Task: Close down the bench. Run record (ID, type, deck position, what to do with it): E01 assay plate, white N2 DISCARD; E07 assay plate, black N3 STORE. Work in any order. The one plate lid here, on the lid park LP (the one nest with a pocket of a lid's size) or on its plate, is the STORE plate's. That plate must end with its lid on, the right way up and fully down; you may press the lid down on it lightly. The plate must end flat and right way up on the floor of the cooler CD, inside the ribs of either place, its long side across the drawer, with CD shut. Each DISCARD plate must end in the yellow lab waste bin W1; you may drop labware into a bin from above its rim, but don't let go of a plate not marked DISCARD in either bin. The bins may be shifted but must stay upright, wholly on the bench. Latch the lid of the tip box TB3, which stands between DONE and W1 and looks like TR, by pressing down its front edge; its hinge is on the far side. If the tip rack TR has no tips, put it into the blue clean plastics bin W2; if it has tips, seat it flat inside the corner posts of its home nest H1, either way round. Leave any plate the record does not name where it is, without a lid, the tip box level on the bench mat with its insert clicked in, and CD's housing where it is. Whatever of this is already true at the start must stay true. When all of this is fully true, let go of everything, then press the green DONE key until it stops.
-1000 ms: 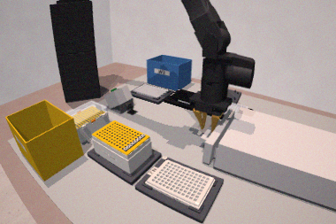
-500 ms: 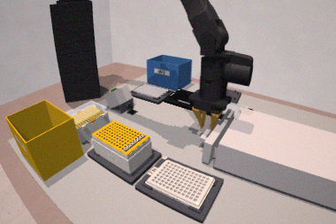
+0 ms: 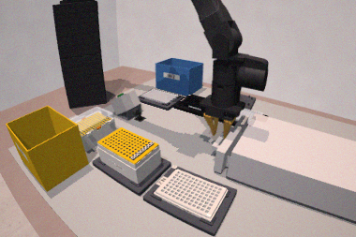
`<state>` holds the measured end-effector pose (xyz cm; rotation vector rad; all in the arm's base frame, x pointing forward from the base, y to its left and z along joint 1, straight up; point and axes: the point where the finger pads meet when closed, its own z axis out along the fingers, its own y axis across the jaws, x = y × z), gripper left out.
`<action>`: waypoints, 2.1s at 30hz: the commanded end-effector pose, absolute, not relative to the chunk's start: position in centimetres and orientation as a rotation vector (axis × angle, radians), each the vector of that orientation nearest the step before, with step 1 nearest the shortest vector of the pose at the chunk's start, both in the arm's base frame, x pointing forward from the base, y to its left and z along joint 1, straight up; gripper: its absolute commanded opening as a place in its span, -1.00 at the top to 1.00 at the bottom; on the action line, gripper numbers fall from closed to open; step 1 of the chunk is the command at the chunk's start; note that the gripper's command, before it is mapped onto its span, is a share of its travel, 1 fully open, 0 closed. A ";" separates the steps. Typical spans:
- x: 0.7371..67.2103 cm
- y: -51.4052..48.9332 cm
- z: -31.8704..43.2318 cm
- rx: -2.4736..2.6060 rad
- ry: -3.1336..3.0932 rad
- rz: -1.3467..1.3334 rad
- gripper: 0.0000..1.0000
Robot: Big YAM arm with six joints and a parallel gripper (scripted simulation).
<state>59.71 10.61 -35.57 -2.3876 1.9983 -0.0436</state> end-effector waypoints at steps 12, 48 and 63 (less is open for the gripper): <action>57.4 9.8 -36.8 -2.398 2.049 0.008 0.40; 54.7 9.4 -36.8 -2.399 2.049 0.009 0.40; 54.7 9.4 -36.8 -2.399 2.049 0.009 0.40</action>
